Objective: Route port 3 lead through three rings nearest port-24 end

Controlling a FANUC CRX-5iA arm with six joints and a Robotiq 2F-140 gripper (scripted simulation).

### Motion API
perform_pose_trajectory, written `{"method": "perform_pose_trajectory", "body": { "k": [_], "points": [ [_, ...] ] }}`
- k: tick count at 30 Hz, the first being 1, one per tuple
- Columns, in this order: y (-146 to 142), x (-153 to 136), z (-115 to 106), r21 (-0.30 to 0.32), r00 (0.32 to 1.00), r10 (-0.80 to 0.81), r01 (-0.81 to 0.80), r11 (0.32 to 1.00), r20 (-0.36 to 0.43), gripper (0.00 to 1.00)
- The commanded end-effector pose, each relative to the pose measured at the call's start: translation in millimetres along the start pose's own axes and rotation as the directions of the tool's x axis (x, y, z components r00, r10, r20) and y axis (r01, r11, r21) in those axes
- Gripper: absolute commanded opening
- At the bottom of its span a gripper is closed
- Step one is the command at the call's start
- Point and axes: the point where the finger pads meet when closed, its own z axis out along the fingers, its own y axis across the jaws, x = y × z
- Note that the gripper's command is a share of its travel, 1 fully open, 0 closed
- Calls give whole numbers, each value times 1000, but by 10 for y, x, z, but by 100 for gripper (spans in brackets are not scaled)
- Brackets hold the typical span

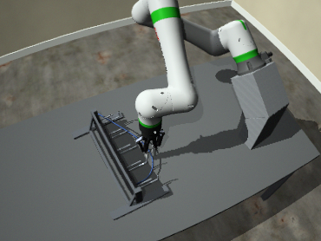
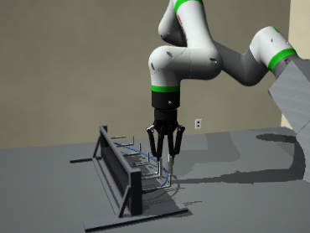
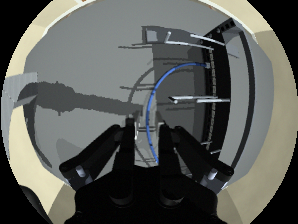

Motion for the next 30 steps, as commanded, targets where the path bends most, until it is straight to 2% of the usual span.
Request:
{"method": "perform_pose_trajectory", "body": {
  "k": [1,19,20,30],
  "points": [
    [1,2,-2,0,1000,0,0,1000,0,20],
    [1,2,-2,0,1000,0,0,1000,0,20],
    [1,2,-2,0,1000,0,0,1000,0,0],
    [1,2,-2,0,1000,0,0,1000,0,0]
  ]
}}
